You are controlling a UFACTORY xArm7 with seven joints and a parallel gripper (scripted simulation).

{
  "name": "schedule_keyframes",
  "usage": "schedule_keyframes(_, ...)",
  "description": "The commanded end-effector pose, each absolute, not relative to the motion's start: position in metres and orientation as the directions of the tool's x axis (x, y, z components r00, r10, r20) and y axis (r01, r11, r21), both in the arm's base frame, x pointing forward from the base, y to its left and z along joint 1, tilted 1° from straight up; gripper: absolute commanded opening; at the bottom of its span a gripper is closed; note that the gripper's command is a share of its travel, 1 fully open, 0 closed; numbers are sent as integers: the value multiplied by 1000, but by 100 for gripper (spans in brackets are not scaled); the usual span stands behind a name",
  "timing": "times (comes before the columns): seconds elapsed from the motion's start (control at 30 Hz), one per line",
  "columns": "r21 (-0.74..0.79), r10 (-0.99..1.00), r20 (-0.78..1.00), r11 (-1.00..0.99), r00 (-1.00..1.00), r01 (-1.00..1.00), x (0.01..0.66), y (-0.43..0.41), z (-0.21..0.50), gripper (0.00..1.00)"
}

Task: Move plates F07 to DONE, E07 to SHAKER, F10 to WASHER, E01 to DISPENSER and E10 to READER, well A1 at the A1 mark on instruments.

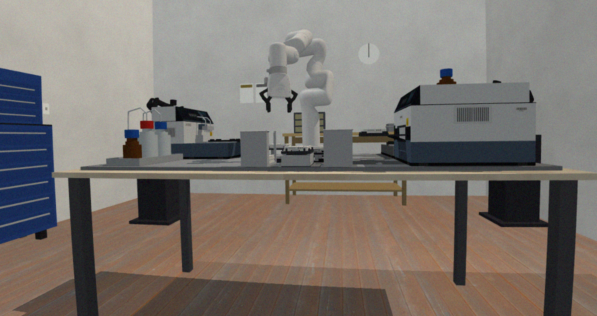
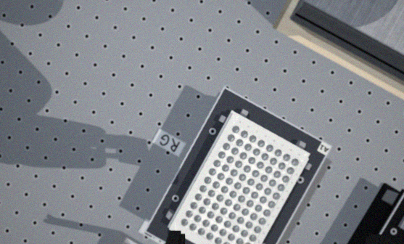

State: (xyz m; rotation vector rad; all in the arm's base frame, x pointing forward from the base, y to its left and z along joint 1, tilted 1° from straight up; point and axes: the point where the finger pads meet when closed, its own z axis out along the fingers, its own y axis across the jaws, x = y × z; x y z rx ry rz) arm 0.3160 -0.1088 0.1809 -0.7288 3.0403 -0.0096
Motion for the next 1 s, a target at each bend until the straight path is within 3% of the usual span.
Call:
schedule_keyframes(0.0, -16, -319, -15, 948, -948, -319, 318, -109, 183, 100)
schedule_keyframes(0.23, -11, -45, -19, 999, -999, -44, 318, -109, 183, 100)
schedule_keyframes(0.37, -10, 17, -20, 1000, -1000, 17, 318, -109, 183, 100)
schedule_keyframes(0.97, -10, 17, -20, 1000, -1000, 17, 318, -109, 183, 100)
